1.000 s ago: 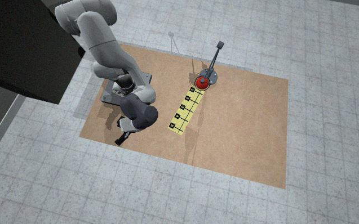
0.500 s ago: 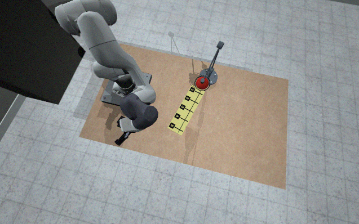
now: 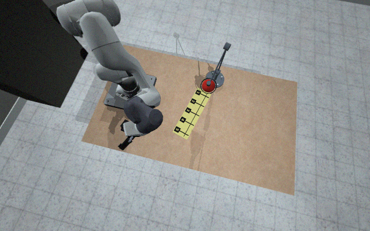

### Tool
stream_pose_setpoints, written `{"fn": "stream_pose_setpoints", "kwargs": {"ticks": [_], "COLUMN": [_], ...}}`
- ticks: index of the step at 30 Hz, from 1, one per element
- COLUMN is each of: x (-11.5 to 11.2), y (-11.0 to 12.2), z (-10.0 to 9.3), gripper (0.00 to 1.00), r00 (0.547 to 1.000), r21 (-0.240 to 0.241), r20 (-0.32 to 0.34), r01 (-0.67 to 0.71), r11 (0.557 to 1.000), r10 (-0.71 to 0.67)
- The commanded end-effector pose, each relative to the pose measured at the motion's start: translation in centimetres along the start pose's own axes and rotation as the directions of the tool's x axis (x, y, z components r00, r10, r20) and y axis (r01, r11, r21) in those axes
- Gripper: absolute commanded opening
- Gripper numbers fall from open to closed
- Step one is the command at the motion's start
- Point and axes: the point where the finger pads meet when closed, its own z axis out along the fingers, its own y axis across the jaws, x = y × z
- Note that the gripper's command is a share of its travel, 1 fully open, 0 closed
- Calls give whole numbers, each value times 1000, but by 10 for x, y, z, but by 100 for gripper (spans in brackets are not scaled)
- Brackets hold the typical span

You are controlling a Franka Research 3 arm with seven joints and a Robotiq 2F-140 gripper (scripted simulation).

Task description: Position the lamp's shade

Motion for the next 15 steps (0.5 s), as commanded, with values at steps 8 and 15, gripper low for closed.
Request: {"fn": "stream_pose_setpoints", "kwargs": {"ticks": [8,15], "x": [0,-7], "y": [0,21], "z": [0,-18], "gripper": [100,100], "r00": [1000,996], "r21": [0,-23], "r20": [0,61], "r01": [0,64], "r11": [1000,998], "r10": [0,-63]}}
